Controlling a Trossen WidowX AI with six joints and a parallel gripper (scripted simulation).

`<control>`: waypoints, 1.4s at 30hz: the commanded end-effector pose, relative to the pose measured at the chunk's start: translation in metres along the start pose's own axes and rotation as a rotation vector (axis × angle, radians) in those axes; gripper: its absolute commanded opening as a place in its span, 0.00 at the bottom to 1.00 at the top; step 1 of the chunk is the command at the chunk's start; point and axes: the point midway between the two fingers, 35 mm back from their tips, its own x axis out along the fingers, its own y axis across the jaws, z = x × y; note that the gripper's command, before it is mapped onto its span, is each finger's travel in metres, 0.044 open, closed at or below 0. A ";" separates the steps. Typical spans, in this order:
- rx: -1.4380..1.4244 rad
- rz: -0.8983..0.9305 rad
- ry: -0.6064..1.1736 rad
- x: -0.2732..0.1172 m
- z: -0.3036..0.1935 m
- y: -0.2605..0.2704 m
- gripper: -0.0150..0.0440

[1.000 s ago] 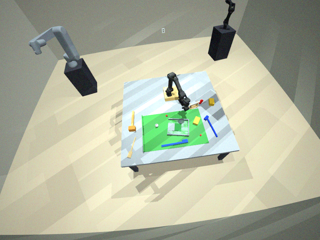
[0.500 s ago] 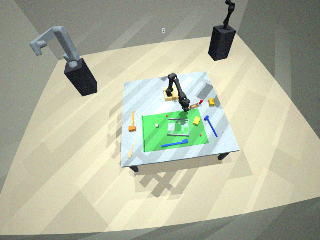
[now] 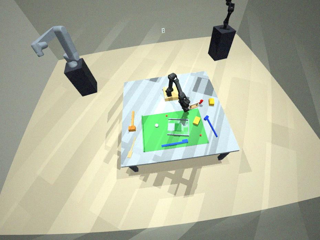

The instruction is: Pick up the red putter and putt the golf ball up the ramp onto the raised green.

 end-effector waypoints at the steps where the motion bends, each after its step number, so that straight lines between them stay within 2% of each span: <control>1: 0.000 0.000 0.000 0.000 0.000 0.000 0.47; 4: 0.000 0.000 0.000 0.000 0.000 0.000 0.33; 11: 0.000 0.000 0.000 -0.001 0.000 0.000 0.25; 15: 0.000 0.000 0.000 -0.015 0.004 -0.003 0.25; 28: 0.000 0.000 0.000 -0.096 0.026 -0.001 0.25; 34: 0.037 -0.002 0.015 -0.091 0.016 -0.005 0.25; 42: 0.223 -0.032 0.047 -0.102 -0.024 -0.012 0.25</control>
